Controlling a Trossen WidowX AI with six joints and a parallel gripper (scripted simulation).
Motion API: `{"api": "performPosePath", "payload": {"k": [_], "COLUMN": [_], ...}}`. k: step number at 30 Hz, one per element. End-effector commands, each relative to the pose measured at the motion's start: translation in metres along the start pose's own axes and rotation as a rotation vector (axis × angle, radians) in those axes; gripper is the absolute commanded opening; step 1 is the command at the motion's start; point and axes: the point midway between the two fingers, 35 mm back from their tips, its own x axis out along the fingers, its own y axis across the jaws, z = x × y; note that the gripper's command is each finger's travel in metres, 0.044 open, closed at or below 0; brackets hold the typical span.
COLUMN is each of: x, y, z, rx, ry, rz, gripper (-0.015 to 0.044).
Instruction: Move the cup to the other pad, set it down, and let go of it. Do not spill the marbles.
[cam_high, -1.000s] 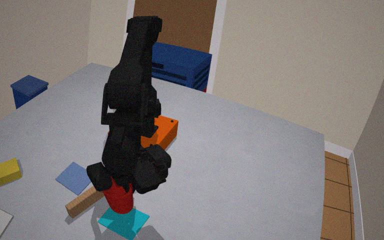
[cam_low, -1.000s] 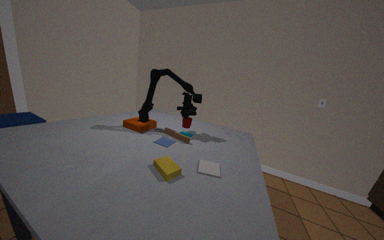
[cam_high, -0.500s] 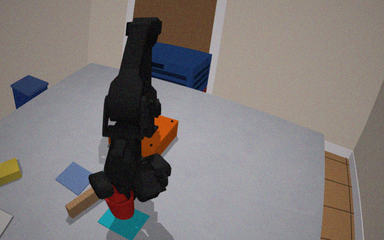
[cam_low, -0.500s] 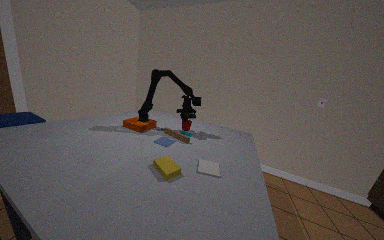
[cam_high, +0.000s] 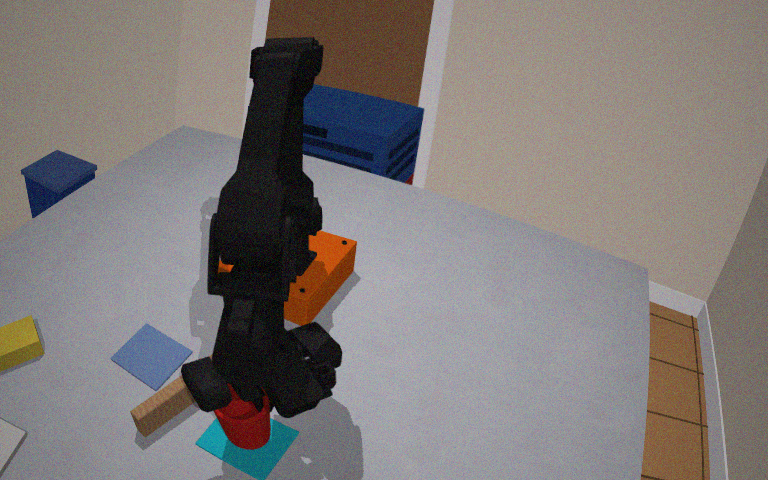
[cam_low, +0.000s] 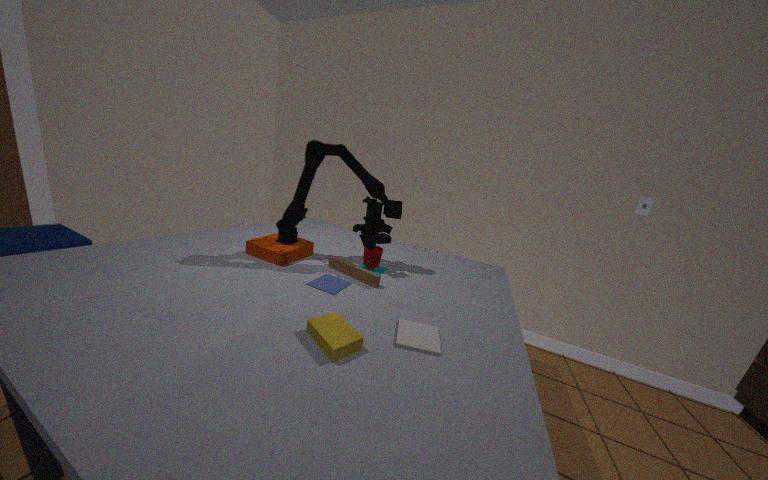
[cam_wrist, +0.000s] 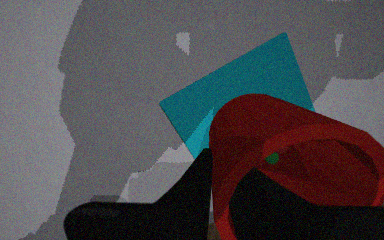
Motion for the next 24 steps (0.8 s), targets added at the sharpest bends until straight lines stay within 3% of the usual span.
{"api": "performPosePath", "payload": {"k": [1, 19, 24], "x": [0.0089, 0.0079, 0.0079], "y": [0.0014, 0.0011, 0.0011], "z": [-0.0021, -0.0009, -0.0009], "rx": [0.002, 0.0, 0.0], "ry": [0.011, 0.004, 0.004], "rz": [0.004, 0.003, 0.003], "gripper": [0.0, 0.0, 0.0128]}}
